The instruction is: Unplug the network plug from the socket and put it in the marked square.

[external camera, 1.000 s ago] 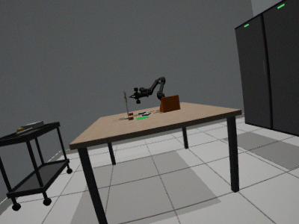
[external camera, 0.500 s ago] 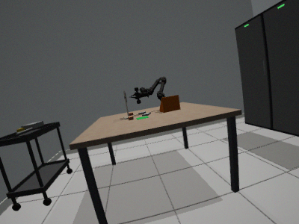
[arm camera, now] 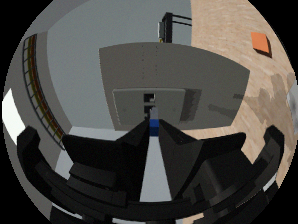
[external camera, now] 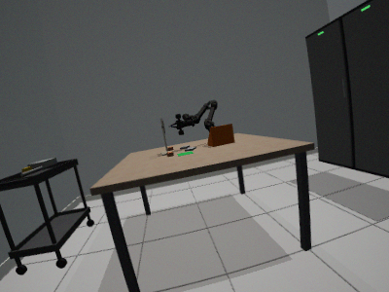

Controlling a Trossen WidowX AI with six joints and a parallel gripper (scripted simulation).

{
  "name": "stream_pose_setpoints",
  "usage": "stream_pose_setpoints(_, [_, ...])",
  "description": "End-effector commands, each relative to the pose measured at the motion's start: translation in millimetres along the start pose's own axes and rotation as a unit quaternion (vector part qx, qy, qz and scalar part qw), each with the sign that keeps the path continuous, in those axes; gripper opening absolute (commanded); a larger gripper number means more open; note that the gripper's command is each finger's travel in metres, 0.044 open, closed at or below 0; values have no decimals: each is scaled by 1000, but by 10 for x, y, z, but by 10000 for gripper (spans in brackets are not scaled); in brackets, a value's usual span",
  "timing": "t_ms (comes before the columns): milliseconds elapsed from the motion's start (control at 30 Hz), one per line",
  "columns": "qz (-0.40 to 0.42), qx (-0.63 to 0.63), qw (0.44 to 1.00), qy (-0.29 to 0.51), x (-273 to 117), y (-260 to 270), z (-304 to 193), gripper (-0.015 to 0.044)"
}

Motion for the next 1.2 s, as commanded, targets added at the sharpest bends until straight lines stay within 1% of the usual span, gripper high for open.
stream_pose_setpoints(0, [3,-2,1000,1,-17,5,-4,0])
stream_pose_setpoints(767, [0,0,1000,0,-81,8,-13,0])
stream_pose_setpoints(1167, [1,0,1000,2,-140,309,23,0])
Point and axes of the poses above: the point midway between the two fingers, 35 mm back from their tips, its own x axis out along the fingers, its own y axis across the jaws, z = x × y, the point moved 8 cm from there along -x, back along the fingers, and after that the axes turned 15 degrees about -x, right-handed, at the moved point
